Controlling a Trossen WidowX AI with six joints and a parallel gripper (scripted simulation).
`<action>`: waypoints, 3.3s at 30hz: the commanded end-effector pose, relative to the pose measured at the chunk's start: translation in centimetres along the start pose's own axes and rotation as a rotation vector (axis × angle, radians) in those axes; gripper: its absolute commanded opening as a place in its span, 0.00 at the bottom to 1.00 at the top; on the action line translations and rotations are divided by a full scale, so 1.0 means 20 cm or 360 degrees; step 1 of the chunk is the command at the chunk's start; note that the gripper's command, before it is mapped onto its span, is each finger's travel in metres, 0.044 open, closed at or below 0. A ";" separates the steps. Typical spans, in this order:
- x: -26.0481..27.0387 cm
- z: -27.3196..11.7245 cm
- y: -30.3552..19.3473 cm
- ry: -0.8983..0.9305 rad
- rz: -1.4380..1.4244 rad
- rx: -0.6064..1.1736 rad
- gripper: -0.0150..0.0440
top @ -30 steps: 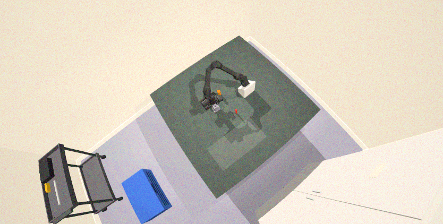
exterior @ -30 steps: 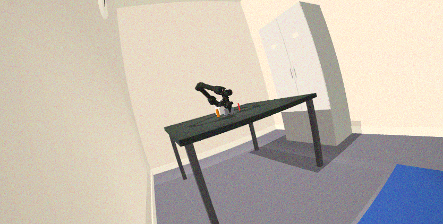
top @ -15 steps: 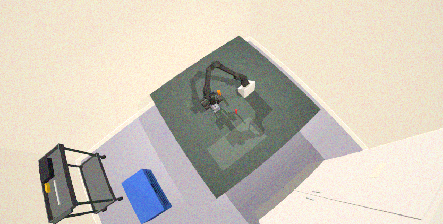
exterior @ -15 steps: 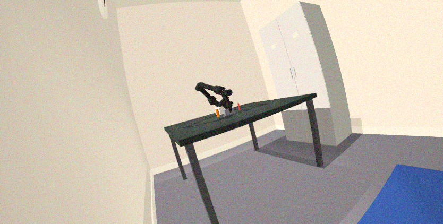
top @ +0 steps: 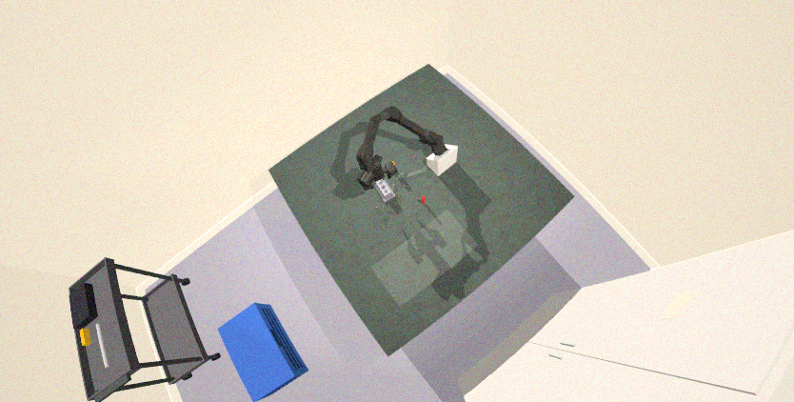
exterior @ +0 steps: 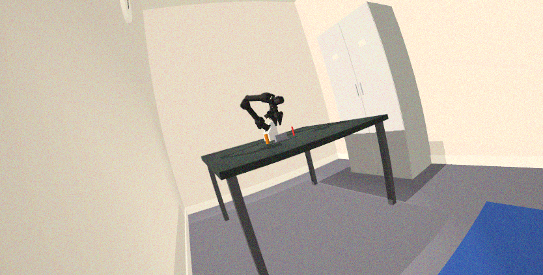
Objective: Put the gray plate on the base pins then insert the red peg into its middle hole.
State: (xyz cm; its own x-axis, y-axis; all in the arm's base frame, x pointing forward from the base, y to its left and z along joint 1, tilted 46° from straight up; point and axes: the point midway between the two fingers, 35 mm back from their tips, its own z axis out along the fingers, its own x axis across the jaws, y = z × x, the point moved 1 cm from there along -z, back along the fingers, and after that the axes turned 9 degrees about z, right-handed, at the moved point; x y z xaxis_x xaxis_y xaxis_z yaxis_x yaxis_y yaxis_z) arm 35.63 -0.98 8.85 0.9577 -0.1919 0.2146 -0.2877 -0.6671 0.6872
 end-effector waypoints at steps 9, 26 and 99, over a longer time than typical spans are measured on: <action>-0.12 -0.11 -0.19 -0.0011 -0.0167 0.0029 1.00; -0.85 0.00 -0.75 -0.0016 -0.0993 0.0017 1.00; -0.85 0.40 -0.74 -0.0015 -0.0992 0.0011 0.25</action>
State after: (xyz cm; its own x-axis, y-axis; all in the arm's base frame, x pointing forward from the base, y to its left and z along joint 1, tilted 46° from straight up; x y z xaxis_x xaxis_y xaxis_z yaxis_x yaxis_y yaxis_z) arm 23.82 6.44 -10.58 0.9475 0.2261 -0.2261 0.3197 -0.6644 0.6756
